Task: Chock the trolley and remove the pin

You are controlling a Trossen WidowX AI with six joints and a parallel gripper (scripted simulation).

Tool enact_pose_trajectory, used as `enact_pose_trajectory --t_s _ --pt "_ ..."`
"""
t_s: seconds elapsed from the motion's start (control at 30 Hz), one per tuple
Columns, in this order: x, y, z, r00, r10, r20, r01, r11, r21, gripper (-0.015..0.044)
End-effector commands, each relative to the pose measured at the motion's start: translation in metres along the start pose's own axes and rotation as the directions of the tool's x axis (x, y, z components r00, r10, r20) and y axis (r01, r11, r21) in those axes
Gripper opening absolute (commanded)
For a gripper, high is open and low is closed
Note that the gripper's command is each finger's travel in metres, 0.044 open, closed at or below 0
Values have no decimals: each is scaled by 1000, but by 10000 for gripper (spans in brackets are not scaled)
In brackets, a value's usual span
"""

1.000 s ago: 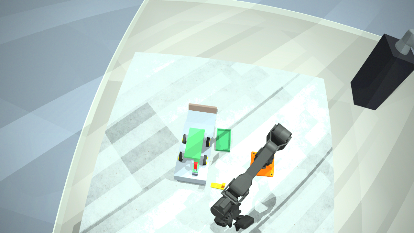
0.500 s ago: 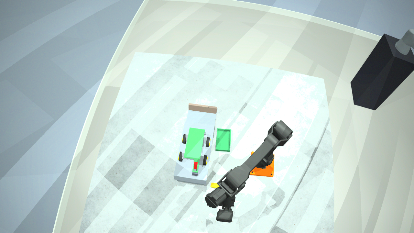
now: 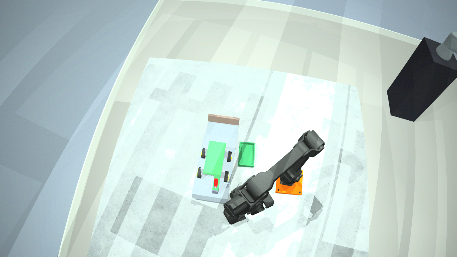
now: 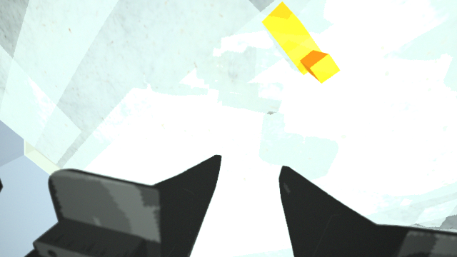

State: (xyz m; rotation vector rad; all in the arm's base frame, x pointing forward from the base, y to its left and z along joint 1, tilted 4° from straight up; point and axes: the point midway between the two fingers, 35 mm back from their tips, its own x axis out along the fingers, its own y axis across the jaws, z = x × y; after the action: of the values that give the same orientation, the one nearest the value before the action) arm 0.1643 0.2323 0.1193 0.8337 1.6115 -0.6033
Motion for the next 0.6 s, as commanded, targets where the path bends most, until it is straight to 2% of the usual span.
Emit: enact_pose_trajectory --t_s 0.0,0.27,0.57 --pt "-9 -7 15 998 -23 59 10 979 205 190" --pt "-29 -28 46 978 -101 182 -32 791 611 190" --pt "-26 -30 50 976 -108 192 -41 767 640 190"
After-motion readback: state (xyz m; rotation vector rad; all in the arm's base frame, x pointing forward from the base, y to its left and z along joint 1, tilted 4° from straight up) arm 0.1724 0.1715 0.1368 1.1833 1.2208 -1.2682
